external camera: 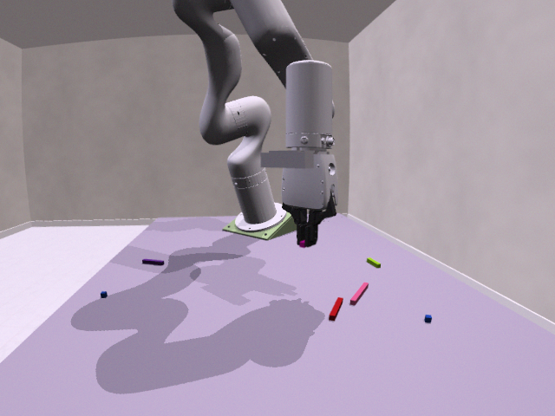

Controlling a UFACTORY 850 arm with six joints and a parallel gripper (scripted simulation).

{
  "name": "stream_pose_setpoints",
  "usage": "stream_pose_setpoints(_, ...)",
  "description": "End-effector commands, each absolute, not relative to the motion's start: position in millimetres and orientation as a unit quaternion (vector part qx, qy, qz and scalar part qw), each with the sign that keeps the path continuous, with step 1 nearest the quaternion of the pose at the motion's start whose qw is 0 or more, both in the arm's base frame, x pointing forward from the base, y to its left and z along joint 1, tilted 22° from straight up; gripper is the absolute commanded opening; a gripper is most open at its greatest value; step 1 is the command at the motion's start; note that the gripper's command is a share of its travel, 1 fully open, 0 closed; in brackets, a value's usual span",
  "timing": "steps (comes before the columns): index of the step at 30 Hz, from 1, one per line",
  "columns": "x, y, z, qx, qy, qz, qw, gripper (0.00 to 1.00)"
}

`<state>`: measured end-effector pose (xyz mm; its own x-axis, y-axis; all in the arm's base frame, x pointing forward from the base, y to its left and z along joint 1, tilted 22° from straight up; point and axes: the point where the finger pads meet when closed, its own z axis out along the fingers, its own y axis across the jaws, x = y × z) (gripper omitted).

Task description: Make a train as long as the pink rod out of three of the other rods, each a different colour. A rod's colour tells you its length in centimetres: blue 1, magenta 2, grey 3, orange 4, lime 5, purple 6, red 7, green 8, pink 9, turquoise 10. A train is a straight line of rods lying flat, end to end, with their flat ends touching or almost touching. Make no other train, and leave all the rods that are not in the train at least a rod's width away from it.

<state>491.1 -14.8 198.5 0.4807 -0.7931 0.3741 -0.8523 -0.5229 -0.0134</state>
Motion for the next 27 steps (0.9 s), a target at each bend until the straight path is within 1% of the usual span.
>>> stream_pose_setpoints(1,484,-54,211,0.837,-0.513,0.174,0.079,0.04)
stream_pose_setpoints(4,478,-79,218,0.823,-0.535,0.176,0.074,0.04)
stream_pose_setpoints(6,478,-79,218,0.823,-0.535,0.176,0.074,0.04)
stream_pose_setpoints(7,472,-106,225,0.808,-0.558,0.179,0.069,0.04)
stream_pose_setpoints(21,446,-225,259,0.733,-0.653,0.185,0.047,0.04)
stream_pose_setpoints(23,446,-225,259,0.733,-0.653,0.185,0.047,0.04)
stream_pose_setpoints(24,440,-251,266,0.714,-0.673,0.186,0.042,0.04)
stream_pose_setpoints(27,435,-272,272,0.700,-0.688,0.188,0.038,0.04)
